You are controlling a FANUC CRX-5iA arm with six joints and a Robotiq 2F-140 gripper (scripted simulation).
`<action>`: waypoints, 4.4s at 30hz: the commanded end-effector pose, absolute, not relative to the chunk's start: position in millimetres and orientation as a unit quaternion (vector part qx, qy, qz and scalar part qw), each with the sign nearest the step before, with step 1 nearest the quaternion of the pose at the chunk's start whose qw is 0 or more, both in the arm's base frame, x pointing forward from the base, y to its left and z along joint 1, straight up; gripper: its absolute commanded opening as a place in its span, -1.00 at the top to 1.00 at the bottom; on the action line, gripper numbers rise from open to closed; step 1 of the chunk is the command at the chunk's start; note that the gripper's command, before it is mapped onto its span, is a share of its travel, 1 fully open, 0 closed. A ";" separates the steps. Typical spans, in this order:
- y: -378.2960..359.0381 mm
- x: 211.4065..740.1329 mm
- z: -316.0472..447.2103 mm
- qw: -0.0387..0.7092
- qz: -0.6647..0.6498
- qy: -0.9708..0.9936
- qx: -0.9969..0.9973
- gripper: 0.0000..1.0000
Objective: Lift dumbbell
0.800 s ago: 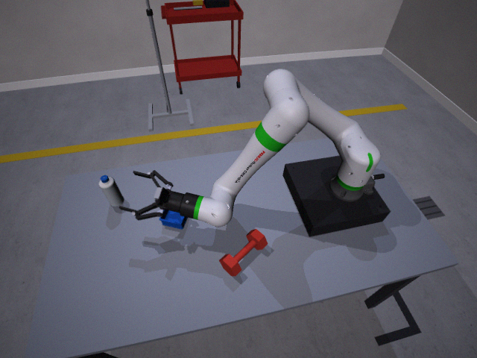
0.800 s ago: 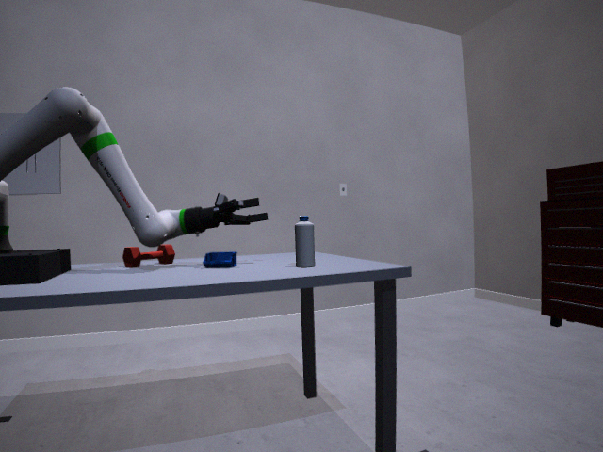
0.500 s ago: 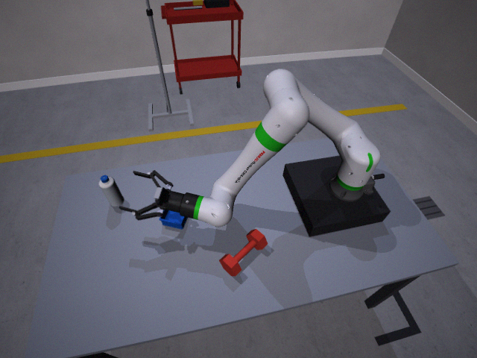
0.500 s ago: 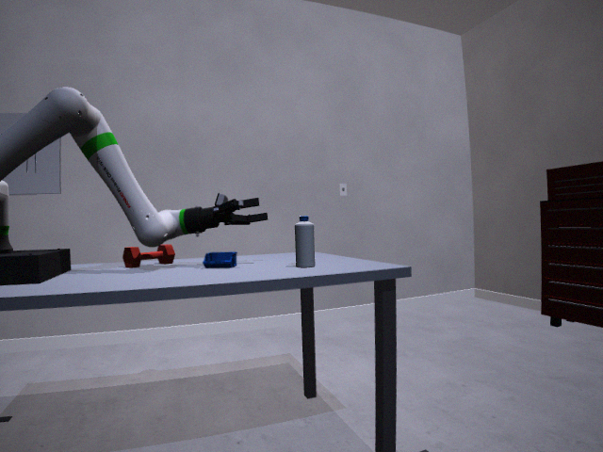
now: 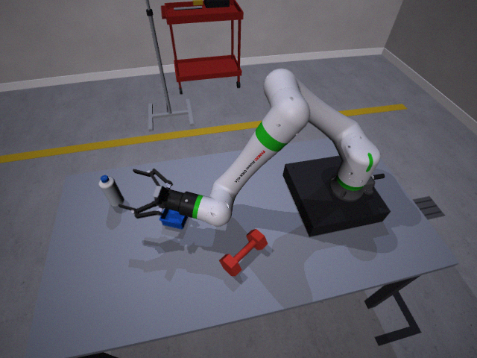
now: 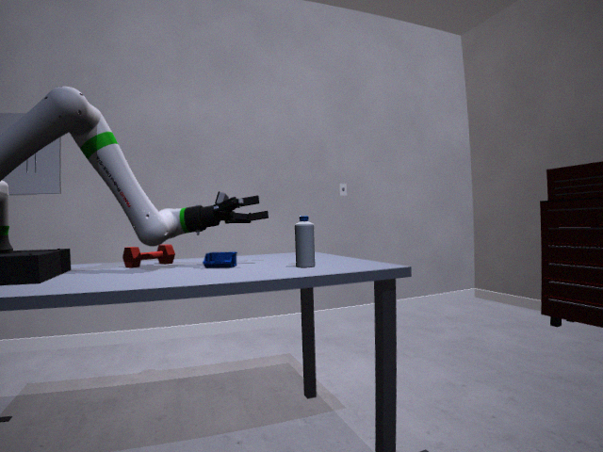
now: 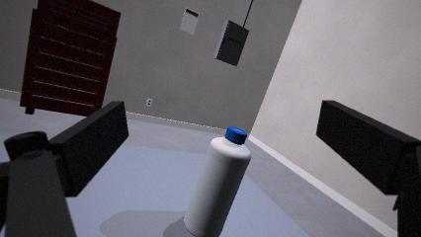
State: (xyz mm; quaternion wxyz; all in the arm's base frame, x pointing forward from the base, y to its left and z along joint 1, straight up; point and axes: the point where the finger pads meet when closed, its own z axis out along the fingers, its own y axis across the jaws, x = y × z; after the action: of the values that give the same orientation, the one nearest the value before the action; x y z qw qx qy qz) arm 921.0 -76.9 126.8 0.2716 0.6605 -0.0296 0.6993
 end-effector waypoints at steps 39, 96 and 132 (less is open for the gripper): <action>-287.4 781.4 380.6 0.540 0.477 -0.269 0.640 -1.00; -48.6 515.2 267.5 0.063 0.005 -0.064 0.996 -1.00; 185.5 518.0 63.1 0.000 0.001 0.286 0.958 -1.00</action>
State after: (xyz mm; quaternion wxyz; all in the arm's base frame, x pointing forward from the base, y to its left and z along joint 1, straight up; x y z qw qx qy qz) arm 519.1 174.3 75.8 -0.0006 0.9632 0.2688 -0.0004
